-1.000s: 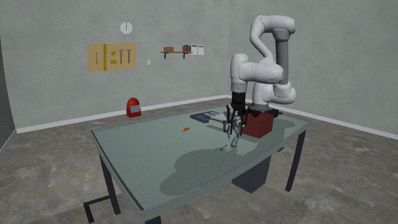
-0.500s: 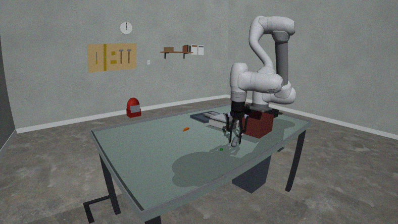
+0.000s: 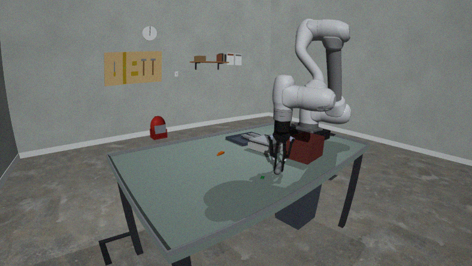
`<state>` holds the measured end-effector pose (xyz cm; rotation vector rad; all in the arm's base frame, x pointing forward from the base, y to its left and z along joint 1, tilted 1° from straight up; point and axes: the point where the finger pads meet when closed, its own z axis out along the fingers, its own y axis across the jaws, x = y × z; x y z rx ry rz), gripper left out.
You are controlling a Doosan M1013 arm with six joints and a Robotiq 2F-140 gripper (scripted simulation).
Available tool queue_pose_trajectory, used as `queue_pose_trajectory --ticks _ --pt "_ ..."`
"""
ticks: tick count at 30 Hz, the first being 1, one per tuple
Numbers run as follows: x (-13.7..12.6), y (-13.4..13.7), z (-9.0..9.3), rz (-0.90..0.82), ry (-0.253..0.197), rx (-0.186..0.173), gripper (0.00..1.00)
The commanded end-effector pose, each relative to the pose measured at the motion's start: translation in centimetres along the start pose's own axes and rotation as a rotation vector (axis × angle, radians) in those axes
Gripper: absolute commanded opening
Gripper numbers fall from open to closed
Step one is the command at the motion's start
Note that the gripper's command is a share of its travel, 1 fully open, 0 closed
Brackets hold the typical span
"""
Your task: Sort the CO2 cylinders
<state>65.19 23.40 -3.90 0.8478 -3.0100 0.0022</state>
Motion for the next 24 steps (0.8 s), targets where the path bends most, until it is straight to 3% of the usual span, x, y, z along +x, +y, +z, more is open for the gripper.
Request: queue_pose_trajectory --ticks 1,9,13,17,24 --pt "-0.1 0.0 -0.1 0.000 -0.002 0.000 0.10" --pt "-0.1 0.0 -0.4 0.000 -0.002 0.000 0.10" --pt "-0.1 0.0 -1.9 0.000 -0.002 0.000 0.10" --pt "-0.1 0.0 -4.9 0.000 -0.002 0.000 0.10" --pt "-0.1 0.0 -12.2 0.000 -0.002 0.000 0.10"
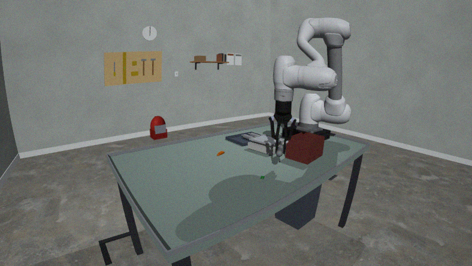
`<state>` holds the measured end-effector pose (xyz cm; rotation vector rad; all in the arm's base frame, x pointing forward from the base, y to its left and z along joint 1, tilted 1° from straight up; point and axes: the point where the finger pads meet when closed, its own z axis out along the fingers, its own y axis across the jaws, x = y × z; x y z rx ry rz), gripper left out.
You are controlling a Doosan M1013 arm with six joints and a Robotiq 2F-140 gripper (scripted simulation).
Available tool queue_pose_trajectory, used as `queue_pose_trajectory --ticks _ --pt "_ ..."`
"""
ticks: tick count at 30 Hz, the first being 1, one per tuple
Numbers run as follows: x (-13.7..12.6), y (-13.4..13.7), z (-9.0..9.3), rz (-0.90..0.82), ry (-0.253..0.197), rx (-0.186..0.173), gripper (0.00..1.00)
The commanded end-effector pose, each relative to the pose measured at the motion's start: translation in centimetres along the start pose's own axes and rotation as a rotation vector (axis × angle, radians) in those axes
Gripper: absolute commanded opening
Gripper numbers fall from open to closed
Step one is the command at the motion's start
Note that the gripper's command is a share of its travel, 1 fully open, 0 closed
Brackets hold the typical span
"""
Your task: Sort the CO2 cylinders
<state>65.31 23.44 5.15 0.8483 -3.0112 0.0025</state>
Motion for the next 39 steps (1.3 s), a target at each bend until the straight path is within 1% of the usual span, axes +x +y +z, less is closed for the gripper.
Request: queue_pose_trajectory --ticks 1,2,4,6,9,12,22,25,28,30,32,34,36,37,39 --pt "-0.1 0.0 -3.1 0.000 0.000 -0.001 0.10" --pt "-0.1 0.0 -3.1 0.000 0.000 -0.001 0.10" --pt "-0.1 0.0 -5.0 0.000 0.000 -0.001 0.10" --pt "-0.1 0.0 -6.4 0.000 0.000 -0.001 0.10" --pt "-0.1 0.0 -7.7 0.000 0.000 -0.001 0.10" --pt "-0.1 0.0 -8.0 0.000 0.000 -0.001 0.10" --pt "-0.1 0.0 -8.0 0.000 0.000 -0.001 0.10" --pt "0.6 -0.5 -8.1 -0.026 -0.001 -0.001 0.10" --pt "2.9 -2.2 -8.4 -0.115 -0.001 0.000 0.10" --pt "5.6 -3.9 -8.7 -0.214 -0.001 0.000 0.10" --pt "8.9 -5.8 -8.9 -0.340 -0.001 0.000 0.10" --pt "11.1 -6.7 -8.9 -0.464 0.000 0.001 0.10" --pt "11.1 -6.7 -8.9 -0.464 0.000 0.001 0.10" --pt "14.5 -8.2 -9.0 -0.557 0.000 0.000 0.10" --pt "16.6 -8.7 -8.9 -0.677 0.002 0.002 0.10"
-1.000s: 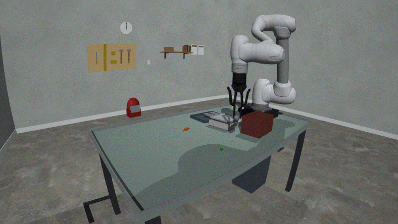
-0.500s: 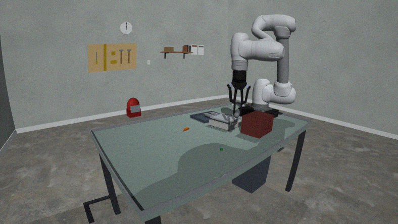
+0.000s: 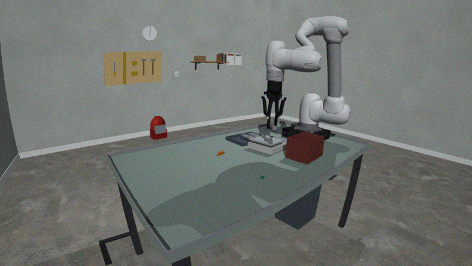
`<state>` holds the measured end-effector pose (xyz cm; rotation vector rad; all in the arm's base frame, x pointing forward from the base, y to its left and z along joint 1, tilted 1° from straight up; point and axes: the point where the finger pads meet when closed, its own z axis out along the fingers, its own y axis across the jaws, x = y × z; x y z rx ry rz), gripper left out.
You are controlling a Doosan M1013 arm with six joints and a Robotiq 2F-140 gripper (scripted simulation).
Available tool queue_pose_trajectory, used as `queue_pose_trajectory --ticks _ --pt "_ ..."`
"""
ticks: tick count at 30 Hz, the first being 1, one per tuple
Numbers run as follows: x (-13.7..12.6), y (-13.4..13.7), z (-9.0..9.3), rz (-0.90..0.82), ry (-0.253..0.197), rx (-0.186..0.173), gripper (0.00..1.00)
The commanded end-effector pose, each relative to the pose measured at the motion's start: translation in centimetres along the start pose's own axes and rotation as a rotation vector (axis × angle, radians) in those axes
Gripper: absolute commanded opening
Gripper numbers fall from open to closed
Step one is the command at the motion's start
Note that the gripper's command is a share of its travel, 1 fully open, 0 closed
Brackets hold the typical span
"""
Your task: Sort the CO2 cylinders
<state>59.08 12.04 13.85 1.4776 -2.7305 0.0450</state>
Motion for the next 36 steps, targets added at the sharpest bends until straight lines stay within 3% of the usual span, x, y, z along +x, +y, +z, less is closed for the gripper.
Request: queue_pose_trajectory --ticks 1,9,12,23,31,36 --pt "6.9 0.5 0.0 -0.277 -0.032 -0.008 0.10" --pt "16.7 3.1 1.0 -0.650 -0.036 -0.003 0.10" --pt "19.5 3.8 1.2 -0.673 -0.039 -0.003 0.10" --pt "19.5 3.8 1.9 -0.673 -0.039 -0.003 0.10" --pt "19.4 3.8 3.6 -0.673 -0.039 -0.003 0.10" --pt "19.4 3.9 5.8 -0.673 -0.039 -0.003 0.10"
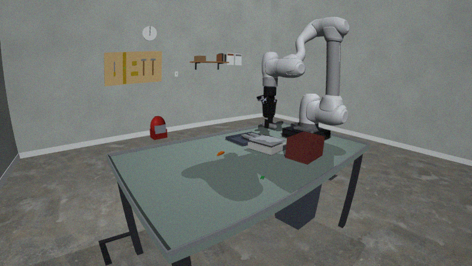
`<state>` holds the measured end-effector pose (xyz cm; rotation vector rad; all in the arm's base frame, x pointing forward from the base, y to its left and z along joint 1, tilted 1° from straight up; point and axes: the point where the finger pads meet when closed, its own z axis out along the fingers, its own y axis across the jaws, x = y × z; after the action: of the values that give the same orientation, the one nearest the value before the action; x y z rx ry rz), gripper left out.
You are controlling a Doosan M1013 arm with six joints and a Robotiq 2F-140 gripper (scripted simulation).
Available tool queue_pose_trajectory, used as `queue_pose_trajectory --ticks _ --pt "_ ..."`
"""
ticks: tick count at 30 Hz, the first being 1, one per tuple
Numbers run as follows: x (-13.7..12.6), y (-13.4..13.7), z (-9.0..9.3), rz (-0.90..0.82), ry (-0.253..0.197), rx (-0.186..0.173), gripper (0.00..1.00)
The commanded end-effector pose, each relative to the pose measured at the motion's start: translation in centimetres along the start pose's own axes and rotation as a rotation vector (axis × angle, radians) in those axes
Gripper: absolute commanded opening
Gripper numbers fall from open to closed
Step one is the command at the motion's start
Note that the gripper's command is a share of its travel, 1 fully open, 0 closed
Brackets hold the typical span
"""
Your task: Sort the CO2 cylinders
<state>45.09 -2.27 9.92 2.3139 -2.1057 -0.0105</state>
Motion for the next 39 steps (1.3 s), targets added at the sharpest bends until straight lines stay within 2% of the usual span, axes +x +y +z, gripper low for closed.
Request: queue_pose_trajectory --ticks 1,10,18,35,36,39 --pt "0.0 -0.1 1.4 0.000 0.000 0.001 0.10" --pt "0.1 -0.1 5.0 0.000 0.000 0.001 0.10" --pt "0.1 -0.1 6.4 0.000 0.000 0.001 0.10" --pt "0.1 -0.1 7.0 0.000 0.000 0.001 0.10" --pt "0.1 -0.1 7.0 0.000 0.000 0.001 0.41" --pt "0.1 -0.1 7.0 0.000 0.000 0.001 0.41"
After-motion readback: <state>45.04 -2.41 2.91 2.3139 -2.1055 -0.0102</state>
